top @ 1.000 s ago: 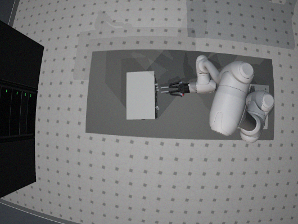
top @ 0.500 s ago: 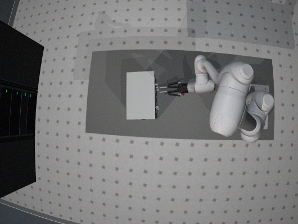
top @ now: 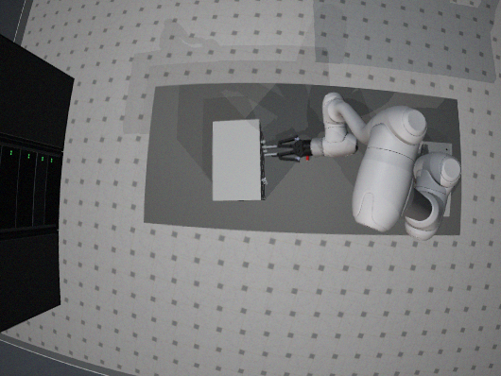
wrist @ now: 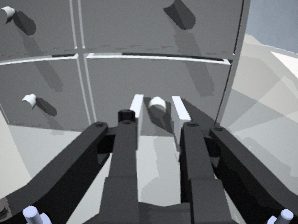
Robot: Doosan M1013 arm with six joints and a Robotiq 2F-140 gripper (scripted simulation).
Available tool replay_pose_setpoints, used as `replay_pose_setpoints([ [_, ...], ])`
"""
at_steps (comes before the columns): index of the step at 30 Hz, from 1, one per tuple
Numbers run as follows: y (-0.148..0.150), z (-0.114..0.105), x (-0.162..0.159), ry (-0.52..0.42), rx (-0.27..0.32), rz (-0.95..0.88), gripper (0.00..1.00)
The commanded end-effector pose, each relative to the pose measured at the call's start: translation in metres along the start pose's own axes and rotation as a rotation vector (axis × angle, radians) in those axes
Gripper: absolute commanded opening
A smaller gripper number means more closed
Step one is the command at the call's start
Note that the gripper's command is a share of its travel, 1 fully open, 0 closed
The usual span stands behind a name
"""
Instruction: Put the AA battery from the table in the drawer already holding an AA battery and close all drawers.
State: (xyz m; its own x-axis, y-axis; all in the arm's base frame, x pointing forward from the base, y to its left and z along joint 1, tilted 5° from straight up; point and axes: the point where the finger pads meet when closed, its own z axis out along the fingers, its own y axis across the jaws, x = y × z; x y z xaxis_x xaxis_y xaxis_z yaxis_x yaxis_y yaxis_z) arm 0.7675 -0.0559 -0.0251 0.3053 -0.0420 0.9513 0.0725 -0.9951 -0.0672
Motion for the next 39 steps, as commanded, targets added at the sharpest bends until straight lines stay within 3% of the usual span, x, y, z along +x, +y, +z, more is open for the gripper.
replay_pose_setpoints([
  [1,0.0,0.0016,0.0007,0.0,0.0,0.0,0.2],
  [29,0.0,0.0028,0.0012,0.0,0.0,0.0,0.2],
  [30,0.0,0.0028,0.0012,0.0,0.0,0.0,0.08],
  [39,0.0,0.0028,0.0012,0.0,0.0,0.0,0.08],
])
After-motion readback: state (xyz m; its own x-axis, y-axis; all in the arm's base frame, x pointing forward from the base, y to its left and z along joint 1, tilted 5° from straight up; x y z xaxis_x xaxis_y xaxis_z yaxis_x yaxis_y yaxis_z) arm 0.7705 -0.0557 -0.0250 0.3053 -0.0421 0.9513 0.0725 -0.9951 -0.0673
